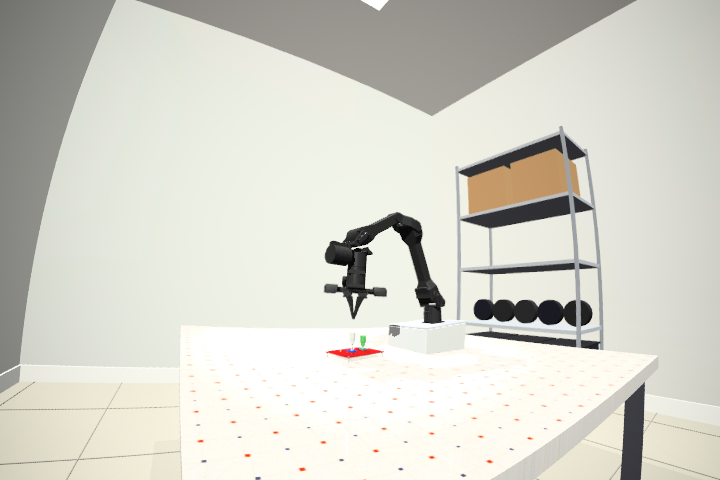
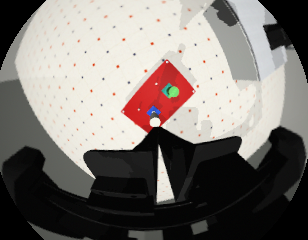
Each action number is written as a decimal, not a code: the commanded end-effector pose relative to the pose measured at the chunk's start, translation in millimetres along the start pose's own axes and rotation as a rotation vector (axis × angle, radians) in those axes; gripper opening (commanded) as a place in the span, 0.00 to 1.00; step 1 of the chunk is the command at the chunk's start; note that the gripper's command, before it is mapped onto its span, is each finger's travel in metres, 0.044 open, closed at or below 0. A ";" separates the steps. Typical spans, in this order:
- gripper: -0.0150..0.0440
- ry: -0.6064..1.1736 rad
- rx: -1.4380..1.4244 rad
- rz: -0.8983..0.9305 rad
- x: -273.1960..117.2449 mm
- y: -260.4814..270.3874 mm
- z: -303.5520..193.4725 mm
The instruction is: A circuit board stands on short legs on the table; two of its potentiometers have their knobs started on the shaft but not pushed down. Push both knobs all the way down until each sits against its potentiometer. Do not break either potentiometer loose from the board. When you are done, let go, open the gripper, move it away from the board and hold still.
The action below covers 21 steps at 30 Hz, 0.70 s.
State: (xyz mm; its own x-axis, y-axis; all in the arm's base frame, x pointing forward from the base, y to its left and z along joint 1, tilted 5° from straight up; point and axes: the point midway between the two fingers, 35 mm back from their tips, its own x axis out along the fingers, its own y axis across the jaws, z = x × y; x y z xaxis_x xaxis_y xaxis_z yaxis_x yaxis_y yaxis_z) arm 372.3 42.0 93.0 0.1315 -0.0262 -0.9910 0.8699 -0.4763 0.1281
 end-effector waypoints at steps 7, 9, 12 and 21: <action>0.25 -0.017 0.380 -0.010 -2.9 0.8 -4.6; 0.25 -0.019 0.449 -0.011 -3.8 0.9 -5.6; 0.25 -0.022 0.552 -0.013 -5.1 1.0 -7.0; 0.25 -0.025 0.638 -0.013 -6.2 1.2 -8.1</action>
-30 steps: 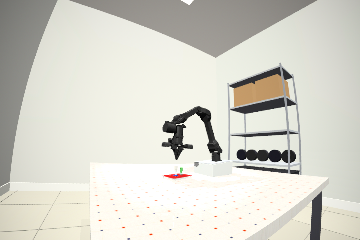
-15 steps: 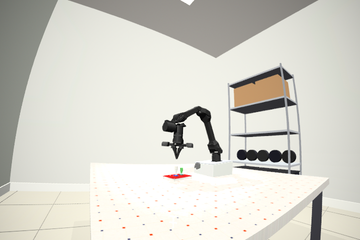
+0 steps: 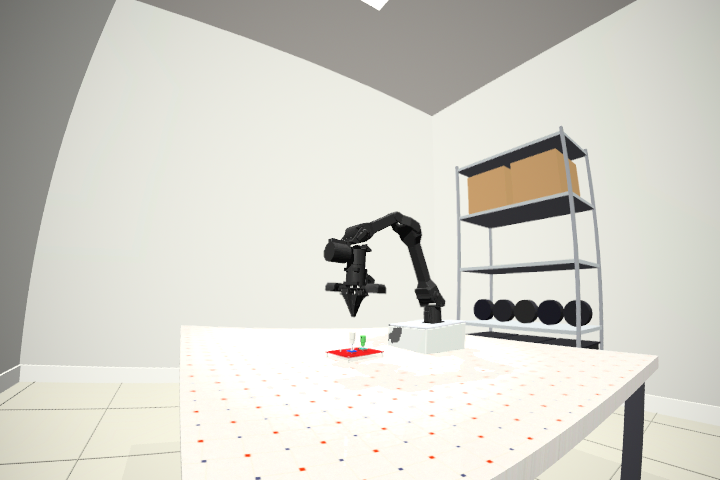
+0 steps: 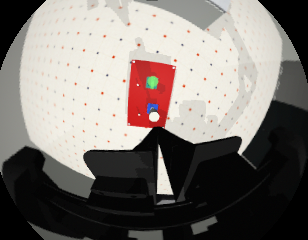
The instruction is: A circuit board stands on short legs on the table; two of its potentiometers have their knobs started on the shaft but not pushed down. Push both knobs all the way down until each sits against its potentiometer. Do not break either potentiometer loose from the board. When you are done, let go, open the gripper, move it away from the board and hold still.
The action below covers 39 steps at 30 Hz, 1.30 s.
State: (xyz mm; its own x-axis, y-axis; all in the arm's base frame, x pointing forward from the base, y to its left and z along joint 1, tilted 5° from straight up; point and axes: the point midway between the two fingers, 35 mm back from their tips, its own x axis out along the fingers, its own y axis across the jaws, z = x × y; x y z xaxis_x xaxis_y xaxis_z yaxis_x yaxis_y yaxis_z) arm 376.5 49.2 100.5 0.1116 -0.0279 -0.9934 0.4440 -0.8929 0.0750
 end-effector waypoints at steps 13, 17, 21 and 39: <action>0.25 -0.008 0.031 0.002 20.9 0.2 0.6; 0.25 -0.008 0.031 0.002 23.4 0.3 0.6; 0.25 -0.008 0.031 0.002 29.5 0.3 0.5; 0.25 -0.008 0.031 0.002 41.4 0.2 0.8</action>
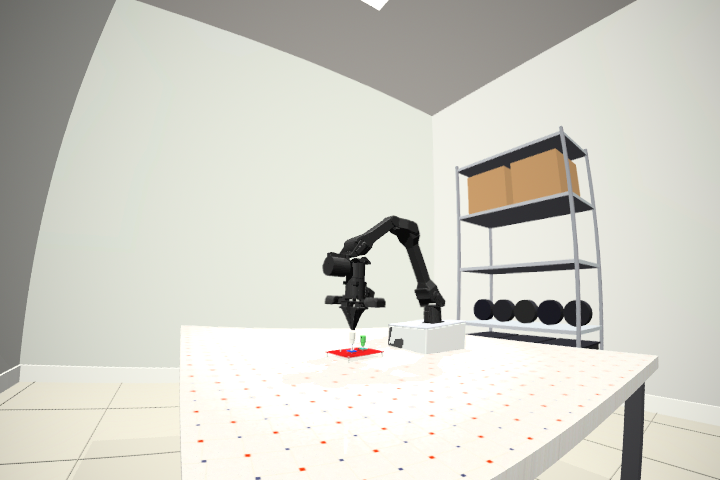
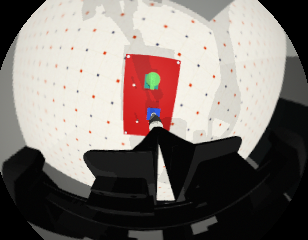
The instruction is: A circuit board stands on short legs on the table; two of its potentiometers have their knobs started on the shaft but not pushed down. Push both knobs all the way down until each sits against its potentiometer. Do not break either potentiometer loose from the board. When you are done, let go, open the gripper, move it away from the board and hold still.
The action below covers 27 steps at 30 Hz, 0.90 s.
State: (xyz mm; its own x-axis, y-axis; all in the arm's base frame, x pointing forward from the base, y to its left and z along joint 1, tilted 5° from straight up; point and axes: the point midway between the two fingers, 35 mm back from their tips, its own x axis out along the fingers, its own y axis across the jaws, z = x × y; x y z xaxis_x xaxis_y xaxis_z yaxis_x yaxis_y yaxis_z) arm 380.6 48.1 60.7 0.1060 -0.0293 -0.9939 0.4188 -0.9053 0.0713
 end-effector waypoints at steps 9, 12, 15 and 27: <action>0.25 -0.003 0.003 0.003 2.0 0.5 0.4; 0.25 -0.003 0.003 0.003 2.8 0.5 0.5; 0.25 -0.003 0.003 0.003 3.6 0.5 0.5; 0.25 -0.003 0.003 0.003 6.8 0.5 0.5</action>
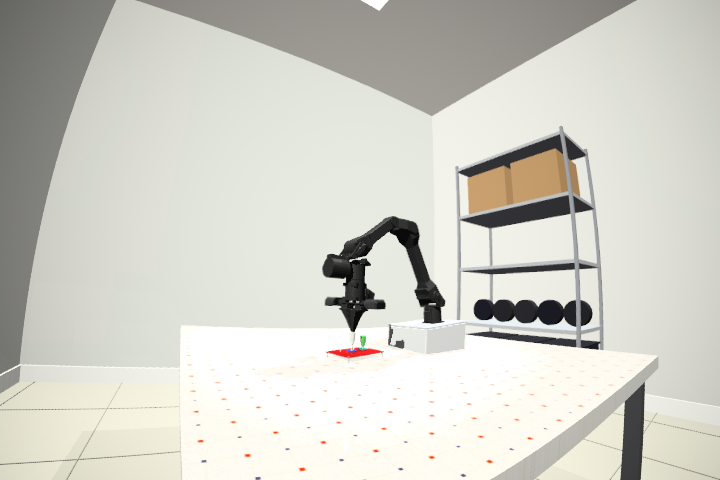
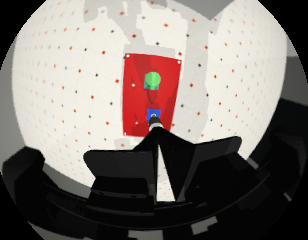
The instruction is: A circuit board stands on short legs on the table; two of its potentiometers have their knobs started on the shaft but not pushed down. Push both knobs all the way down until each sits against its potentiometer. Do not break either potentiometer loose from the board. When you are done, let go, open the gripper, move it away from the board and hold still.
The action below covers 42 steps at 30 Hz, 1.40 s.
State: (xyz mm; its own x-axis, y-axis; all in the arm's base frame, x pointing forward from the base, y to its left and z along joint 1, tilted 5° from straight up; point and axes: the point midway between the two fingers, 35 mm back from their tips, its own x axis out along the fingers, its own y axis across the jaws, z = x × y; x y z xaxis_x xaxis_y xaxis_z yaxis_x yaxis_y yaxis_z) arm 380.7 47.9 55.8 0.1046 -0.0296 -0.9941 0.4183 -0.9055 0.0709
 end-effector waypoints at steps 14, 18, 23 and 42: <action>0.25 -0.001 0.002 0.004 1.3 0.6 0.1; 0.25 -0.001 0.002 0.004 1.3 0.6 0.1; 0.25 -0.001 0.002 0.004 2.7 0.6 0.2; 0.25 -0.001 0.002 0.004 12.9 0.6 0.2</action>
State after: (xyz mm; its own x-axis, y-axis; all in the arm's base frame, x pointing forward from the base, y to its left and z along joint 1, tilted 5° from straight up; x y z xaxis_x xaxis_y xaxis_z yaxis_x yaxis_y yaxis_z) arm 380.5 47.7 51.5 0.1063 -0.0294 -0.9939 0.4179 -0.9057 0.0714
